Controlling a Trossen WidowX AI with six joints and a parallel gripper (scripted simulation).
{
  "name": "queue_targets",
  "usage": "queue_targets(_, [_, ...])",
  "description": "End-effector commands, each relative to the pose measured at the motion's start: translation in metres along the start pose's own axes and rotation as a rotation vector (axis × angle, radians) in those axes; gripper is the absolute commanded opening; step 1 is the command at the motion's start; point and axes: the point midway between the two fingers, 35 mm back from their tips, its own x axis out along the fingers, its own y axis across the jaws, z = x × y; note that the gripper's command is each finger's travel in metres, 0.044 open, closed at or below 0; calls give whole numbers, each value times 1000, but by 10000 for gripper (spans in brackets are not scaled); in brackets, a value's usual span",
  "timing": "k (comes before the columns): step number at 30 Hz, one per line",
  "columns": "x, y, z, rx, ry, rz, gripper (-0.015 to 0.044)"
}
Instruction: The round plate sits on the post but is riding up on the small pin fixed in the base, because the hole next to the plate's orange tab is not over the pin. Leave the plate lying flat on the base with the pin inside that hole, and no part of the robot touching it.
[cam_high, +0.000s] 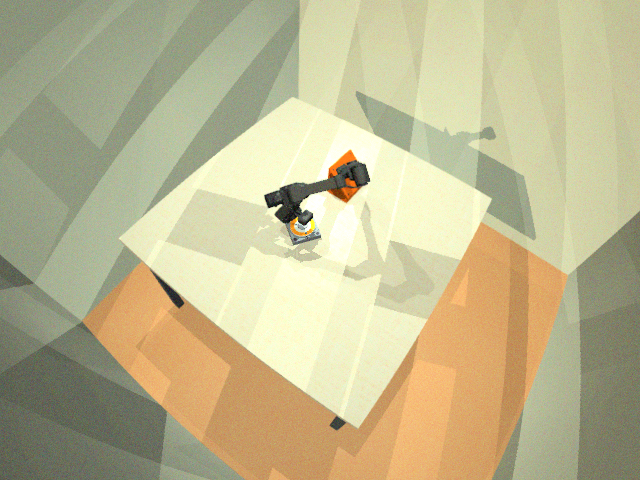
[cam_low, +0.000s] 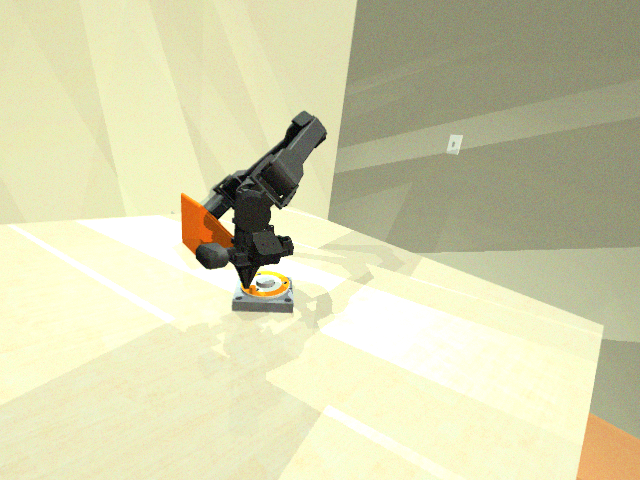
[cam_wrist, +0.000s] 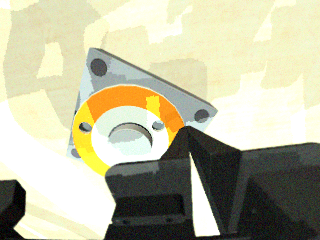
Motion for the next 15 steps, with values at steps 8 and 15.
queue_targets(8, [-1, 4, 12, -16, -19, 6, 0])
queue_targets(15, [-1, 5, 15, -16, -19, 6, 0])
